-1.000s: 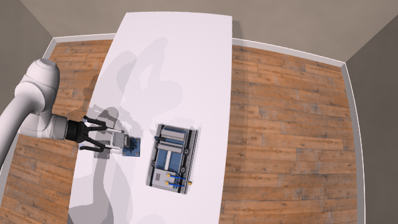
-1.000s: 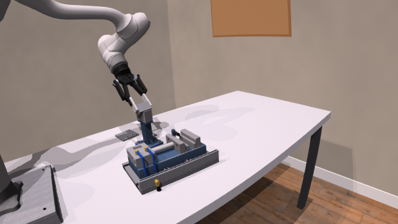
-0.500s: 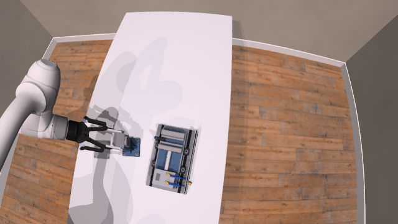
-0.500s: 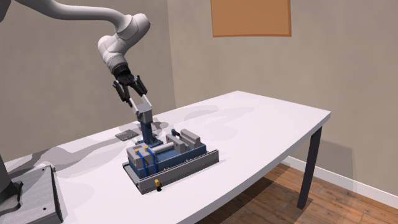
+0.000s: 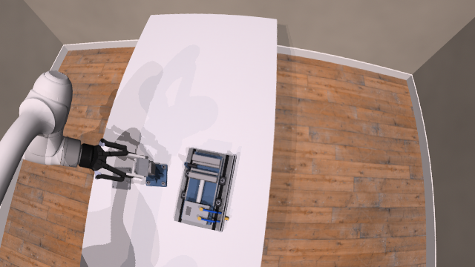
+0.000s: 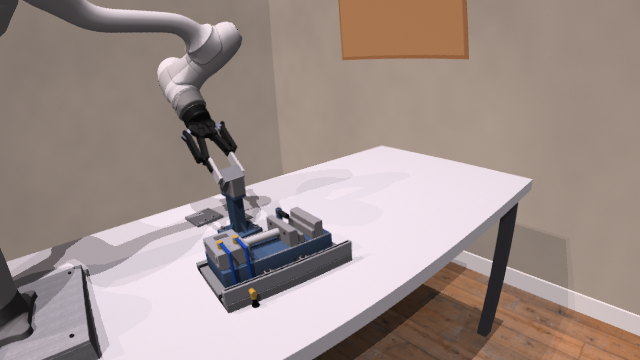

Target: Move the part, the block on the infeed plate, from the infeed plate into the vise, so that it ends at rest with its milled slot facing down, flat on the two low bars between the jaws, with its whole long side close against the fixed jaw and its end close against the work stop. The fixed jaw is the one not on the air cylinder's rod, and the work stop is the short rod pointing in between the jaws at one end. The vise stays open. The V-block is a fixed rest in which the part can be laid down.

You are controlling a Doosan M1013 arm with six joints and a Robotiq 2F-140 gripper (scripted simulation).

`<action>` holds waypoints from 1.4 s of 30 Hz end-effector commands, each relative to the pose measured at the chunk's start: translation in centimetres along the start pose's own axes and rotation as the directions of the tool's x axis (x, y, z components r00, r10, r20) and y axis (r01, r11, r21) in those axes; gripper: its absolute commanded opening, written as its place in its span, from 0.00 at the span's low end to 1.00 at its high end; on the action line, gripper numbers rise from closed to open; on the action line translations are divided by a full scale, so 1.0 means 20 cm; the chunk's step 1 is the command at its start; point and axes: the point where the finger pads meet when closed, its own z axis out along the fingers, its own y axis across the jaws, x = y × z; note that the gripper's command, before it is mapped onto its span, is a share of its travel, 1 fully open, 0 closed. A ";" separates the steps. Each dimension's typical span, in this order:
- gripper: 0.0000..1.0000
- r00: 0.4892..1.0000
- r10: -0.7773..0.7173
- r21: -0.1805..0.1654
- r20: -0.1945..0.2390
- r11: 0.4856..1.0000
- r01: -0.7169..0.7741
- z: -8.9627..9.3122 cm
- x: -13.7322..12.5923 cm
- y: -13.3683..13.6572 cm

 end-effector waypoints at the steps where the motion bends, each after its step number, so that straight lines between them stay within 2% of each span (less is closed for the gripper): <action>1: 0.00 1.000 0.000 0.000 0.000 1.000 0.000 0.00 0.00 0.00; 31: 0.00 1.000 0.000 0.000 0.000 1.000 0.000 0.00 0.00 0.00; 32: 0.51 1.000 0.000 0.000 0.000 1.000 0.000 0.00 0.00 0.00; 42: 0.51 1.000 0.000 0.000 0.000 1.000 0.000 0.00 0.00 0.00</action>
